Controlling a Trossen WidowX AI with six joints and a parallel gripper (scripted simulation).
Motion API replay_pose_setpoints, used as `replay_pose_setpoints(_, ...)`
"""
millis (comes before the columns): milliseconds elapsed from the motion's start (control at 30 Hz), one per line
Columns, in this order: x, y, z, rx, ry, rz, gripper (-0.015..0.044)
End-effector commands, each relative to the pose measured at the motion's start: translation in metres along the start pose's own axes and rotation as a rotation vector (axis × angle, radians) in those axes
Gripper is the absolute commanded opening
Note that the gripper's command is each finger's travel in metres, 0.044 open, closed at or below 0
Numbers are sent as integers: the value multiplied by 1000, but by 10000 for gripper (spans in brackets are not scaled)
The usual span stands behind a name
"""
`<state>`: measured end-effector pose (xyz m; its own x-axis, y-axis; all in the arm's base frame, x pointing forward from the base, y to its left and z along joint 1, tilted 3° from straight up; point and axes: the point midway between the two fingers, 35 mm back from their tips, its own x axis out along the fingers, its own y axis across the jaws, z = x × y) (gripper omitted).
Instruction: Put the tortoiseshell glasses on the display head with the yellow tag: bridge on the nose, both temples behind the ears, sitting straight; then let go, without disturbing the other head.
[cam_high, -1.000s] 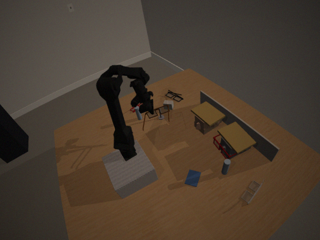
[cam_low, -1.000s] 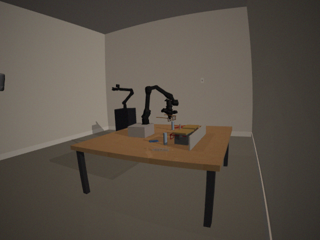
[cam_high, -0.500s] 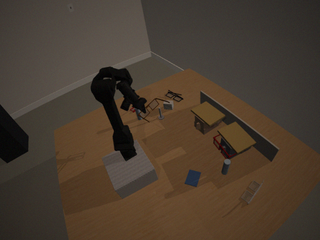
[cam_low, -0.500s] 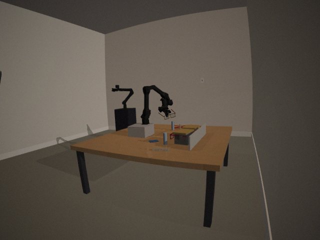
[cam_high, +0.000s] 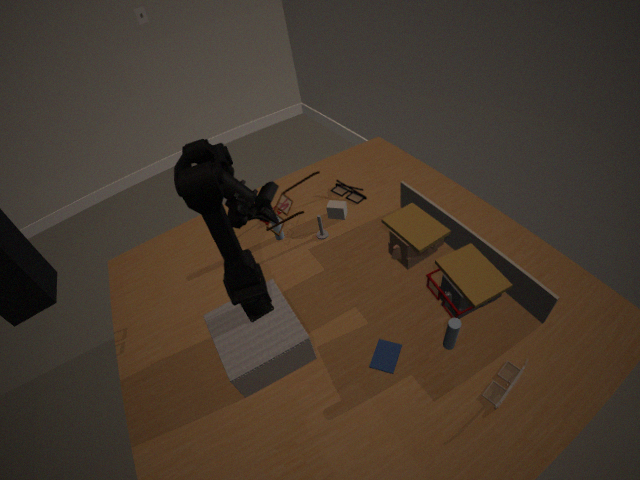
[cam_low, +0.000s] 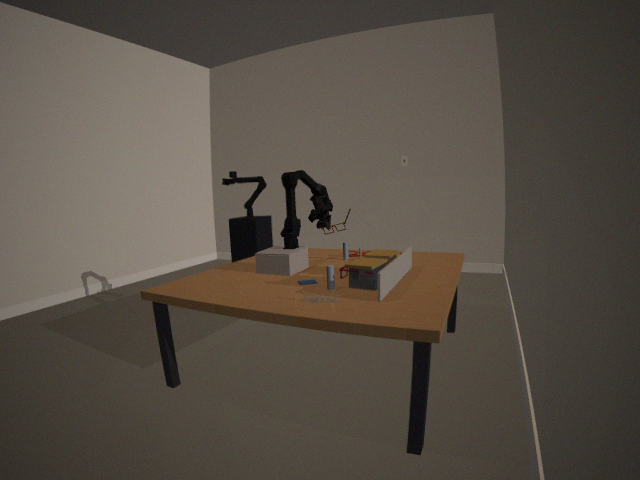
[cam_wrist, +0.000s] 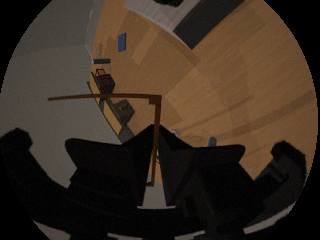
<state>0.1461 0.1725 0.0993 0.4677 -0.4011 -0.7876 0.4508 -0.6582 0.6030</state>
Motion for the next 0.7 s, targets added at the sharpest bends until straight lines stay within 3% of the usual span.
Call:
replay_pose_setpoints(0,-10,-1,6,-168,61,44,0)
replay_pose_setpoints(233,-25,-4,13,-394,146,106,0)
replay_pose_setpoints(667,-24,-6,12,-356,133,88,0)
